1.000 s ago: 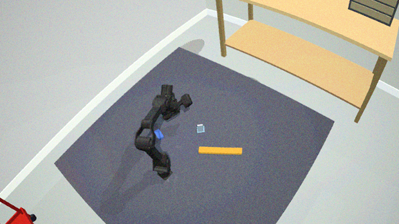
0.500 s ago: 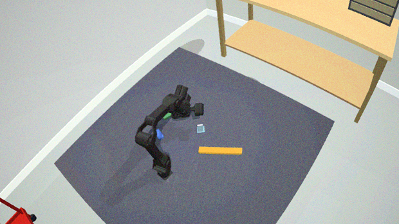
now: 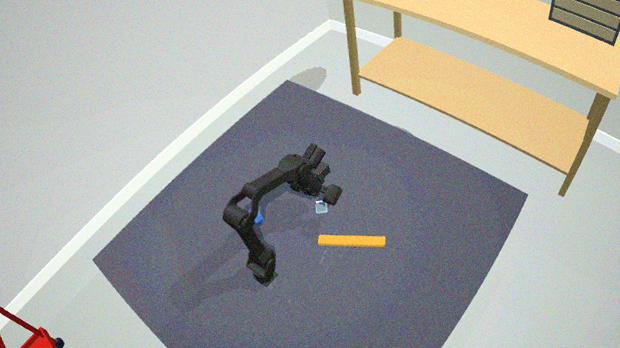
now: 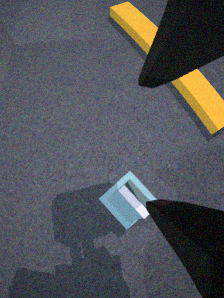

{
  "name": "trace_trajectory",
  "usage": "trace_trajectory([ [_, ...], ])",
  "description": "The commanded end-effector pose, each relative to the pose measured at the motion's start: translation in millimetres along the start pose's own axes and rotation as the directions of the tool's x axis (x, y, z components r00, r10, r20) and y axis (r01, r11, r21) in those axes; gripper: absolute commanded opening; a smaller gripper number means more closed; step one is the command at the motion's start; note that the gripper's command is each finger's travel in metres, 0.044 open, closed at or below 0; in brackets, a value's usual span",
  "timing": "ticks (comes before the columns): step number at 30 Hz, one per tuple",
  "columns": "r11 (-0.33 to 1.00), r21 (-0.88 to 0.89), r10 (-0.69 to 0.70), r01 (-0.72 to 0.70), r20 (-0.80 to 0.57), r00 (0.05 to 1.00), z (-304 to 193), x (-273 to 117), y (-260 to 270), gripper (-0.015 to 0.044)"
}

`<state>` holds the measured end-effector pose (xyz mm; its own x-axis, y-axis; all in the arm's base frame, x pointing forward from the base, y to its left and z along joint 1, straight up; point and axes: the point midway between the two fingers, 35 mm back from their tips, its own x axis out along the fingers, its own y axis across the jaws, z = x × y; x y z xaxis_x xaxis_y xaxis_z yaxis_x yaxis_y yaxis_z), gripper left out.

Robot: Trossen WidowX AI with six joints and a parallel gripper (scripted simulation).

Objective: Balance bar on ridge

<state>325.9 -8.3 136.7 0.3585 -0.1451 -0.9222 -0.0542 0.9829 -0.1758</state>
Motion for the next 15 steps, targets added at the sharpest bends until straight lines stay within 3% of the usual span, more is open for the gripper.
trace_trajectory([
  [1,0.995,0.1,0.006,-0.002,-0.041,0.999,-3.8,4.0,-12.4,0.0315],
  [15,0.864,0.501,0.045,0.056,-0.187,0.981,-29.6,12.9,-64.8,0.0315],
])
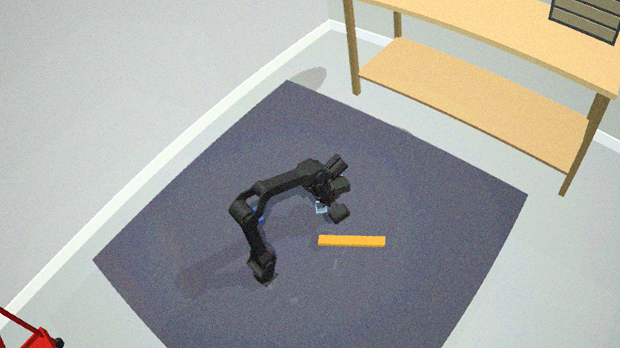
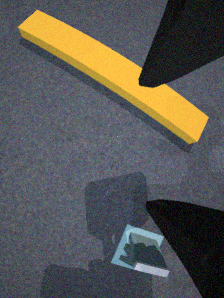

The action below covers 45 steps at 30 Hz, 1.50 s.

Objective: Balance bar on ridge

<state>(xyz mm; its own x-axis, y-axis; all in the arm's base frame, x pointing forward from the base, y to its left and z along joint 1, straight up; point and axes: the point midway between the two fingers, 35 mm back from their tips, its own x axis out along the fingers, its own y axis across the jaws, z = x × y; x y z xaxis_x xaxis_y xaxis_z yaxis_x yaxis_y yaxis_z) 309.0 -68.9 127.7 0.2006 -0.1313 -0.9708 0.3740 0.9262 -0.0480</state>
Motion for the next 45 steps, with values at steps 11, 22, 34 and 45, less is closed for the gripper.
trace_trajectory([
  [11,0.913,0.407,0.019,0.041,-0.142,0.99,-5.9,7.2,-52.6,0.0315],
  [22,0.808,0.583,0.045,0.083,-0.202,0.978,-12.3,9.7,-77.5,0.0315],
  [34,0.808,0.583,0.045,0.083,-0.202,0.978,-21.4,52.6,-75.5,0.0315],
  [45,0.808,0.583,0.045,0.083,-0.202,0.978,-23.9,65.9,-74.9,0.0315],
])
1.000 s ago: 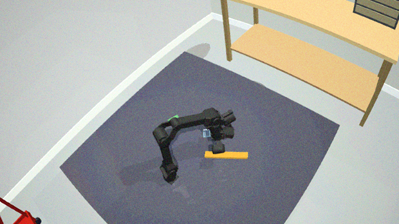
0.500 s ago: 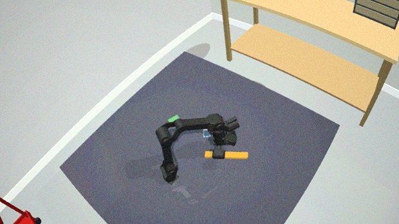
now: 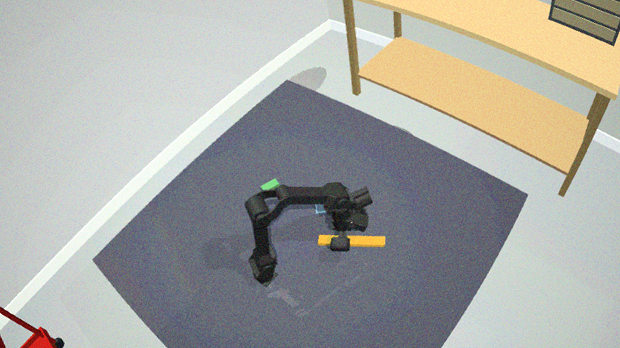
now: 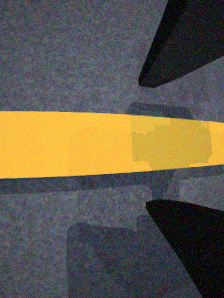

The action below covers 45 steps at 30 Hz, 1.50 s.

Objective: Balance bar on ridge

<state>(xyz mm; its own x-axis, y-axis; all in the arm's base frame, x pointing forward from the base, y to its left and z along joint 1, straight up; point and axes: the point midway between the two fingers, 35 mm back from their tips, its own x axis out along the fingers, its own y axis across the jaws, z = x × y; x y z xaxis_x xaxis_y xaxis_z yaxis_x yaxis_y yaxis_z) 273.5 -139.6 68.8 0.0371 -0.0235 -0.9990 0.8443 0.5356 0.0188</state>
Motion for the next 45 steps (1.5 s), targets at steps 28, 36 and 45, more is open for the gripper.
trace_trajectory([
  [28,1.0,0.0,-0.006,0.006,-0.01,1.0,-2.1,18.6,-1.2,0.021],
  [36,1.0,0.0,-0.006,0.006,-0.01,1.0,-2.1,18.6,-1.2,0.0118],
  [45,1.0,0.001,-0.005,0.005,-0.01,1.0,0.6,-0.1,0.5,0.0],
])
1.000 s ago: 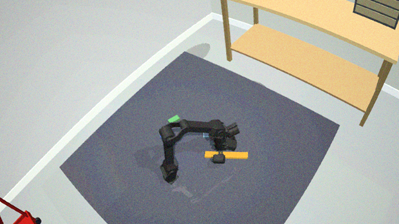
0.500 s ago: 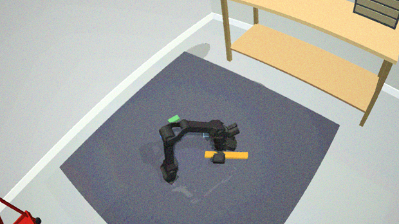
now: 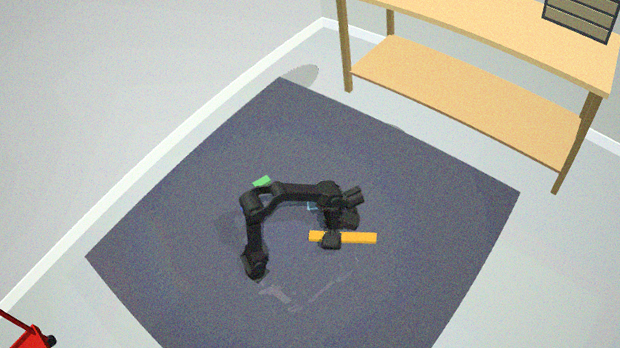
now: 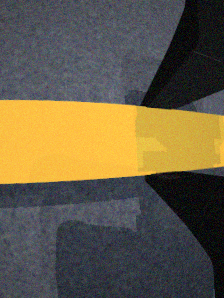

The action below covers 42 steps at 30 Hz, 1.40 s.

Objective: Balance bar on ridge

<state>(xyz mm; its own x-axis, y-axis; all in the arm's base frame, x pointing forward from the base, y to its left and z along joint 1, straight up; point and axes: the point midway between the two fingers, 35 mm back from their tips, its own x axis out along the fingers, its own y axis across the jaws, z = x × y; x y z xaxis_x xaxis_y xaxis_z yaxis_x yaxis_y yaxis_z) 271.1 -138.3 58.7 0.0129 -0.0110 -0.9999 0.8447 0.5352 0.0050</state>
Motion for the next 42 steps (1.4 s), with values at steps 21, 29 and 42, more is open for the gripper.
trace_trajectory([
  [21,1.0,0.003,0.011,-0.011,0.013,1.0,2.8,-64.5,1.9,0.0],
  [29,1.0,0.004,0.012,-0.012,0.013,1.0,0.1,-85.0,0.3,0.0],
  [42,0.965,0.261,0.016,-0.018,0.011,1.0,-15.6,-87.5,31.7,0.0],
])
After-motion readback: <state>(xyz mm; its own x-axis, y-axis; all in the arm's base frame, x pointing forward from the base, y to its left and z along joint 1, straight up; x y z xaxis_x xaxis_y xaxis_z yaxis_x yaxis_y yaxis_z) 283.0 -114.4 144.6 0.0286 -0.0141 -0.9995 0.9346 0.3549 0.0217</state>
